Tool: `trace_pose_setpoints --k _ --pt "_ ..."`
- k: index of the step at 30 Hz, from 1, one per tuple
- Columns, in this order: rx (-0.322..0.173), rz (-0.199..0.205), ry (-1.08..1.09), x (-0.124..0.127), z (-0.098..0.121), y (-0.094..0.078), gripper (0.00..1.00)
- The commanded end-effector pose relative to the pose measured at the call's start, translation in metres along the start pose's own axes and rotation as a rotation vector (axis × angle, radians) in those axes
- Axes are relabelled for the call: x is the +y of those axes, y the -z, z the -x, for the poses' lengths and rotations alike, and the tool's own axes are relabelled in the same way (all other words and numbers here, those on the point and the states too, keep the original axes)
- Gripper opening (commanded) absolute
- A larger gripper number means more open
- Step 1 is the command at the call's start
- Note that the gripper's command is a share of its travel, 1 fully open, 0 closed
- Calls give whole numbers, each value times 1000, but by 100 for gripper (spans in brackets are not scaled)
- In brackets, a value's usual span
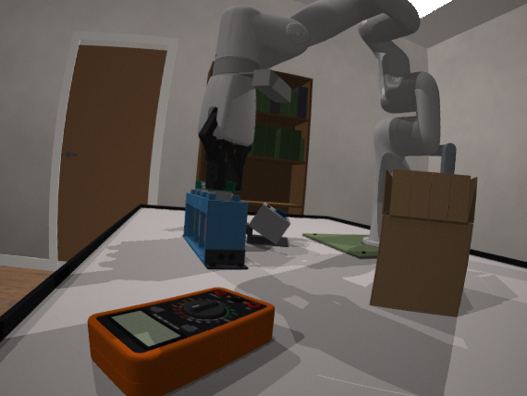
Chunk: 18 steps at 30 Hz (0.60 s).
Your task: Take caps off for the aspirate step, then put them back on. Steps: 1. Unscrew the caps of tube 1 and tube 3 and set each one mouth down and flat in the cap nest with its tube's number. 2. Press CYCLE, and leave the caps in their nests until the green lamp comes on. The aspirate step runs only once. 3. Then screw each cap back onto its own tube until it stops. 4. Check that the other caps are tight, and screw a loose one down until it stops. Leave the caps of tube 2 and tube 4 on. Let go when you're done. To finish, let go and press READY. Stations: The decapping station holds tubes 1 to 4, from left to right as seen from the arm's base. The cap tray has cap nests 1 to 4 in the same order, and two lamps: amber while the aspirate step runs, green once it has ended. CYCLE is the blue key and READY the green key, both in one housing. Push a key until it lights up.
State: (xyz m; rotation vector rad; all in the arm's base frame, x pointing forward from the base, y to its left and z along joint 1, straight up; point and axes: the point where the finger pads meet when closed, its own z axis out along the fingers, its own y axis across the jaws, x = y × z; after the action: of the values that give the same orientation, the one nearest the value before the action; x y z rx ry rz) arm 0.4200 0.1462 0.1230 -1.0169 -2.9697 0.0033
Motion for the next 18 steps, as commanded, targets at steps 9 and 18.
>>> trace_pose_setpoints --k 9,18 --pt "0 5 25 1 1 2 0" --pt "0 5 -25 1 1 2 0"
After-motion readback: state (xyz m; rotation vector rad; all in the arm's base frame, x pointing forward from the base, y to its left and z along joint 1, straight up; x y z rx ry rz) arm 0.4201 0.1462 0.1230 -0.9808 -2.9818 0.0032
